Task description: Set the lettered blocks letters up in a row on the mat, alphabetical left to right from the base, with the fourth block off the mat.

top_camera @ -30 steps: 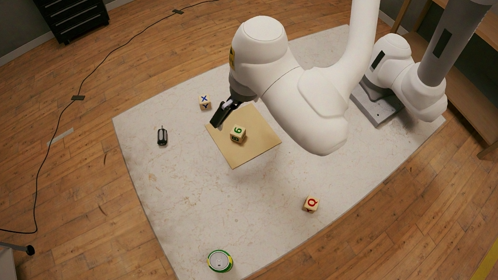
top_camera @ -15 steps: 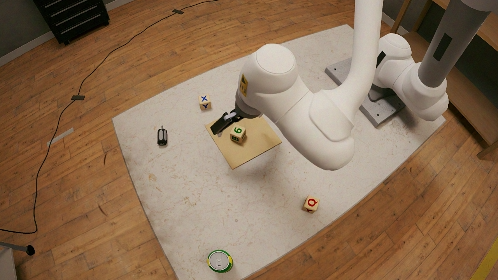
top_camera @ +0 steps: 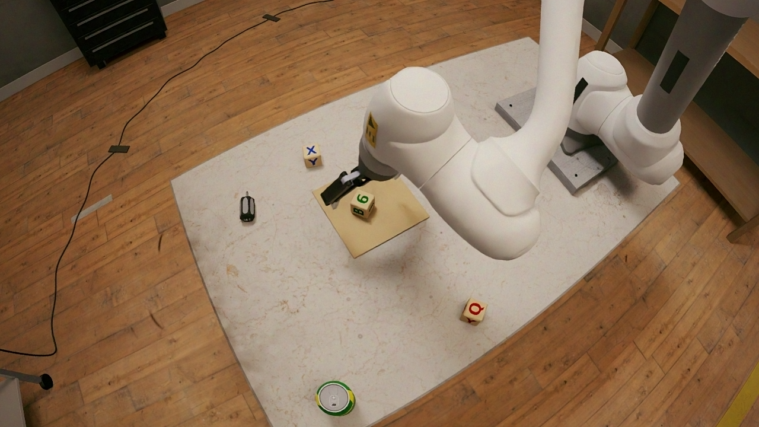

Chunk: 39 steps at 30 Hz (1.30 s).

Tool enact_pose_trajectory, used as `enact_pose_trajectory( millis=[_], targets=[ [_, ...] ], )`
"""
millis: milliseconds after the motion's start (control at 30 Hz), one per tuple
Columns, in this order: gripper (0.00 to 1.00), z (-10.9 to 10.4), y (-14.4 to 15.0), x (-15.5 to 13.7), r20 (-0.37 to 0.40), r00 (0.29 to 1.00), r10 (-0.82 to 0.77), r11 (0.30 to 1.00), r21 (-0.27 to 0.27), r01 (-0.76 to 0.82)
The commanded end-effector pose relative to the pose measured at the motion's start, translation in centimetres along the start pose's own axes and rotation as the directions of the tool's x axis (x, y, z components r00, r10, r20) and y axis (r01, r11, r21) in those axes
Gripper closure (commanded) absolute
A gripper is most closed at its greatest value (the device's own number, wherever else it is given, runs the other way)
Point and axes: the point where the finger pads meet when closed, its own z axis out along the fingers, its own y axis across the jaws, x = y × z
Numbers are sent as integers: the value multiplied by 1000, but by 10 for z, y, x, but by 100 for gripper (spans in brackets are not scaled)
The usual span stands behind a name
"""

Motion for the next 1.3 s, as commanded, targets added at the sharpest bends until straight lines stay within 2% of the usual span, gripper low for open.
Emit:
enact_pose_trajectory(
  millis=[0, 967, 1000, 1067, 1133, 1200, 1267],
  targets=[
    [0, -1, 0, 0, 0, 1000, 1, 1000, 1, -1],
    [0, 0, 2, 2, 0, 1000, 1, 1000, 1, -1],
    [0, 3, 13, 12, 0, 1000, 1, 1000, 1, -1],
    [0, 3, 13, 12, 0, 1000, 1, 1000, 1, -1],
    [0, 14, 59, 48, 0, 1000, 2, 1000, 1, -2],
    [0, 16, 70, 55, 0, 1000, 2, 1000, 1, -2],
    [0, 23, 98, 72, 0, 1000, 2, 1000, 1, -2]
  ],
)
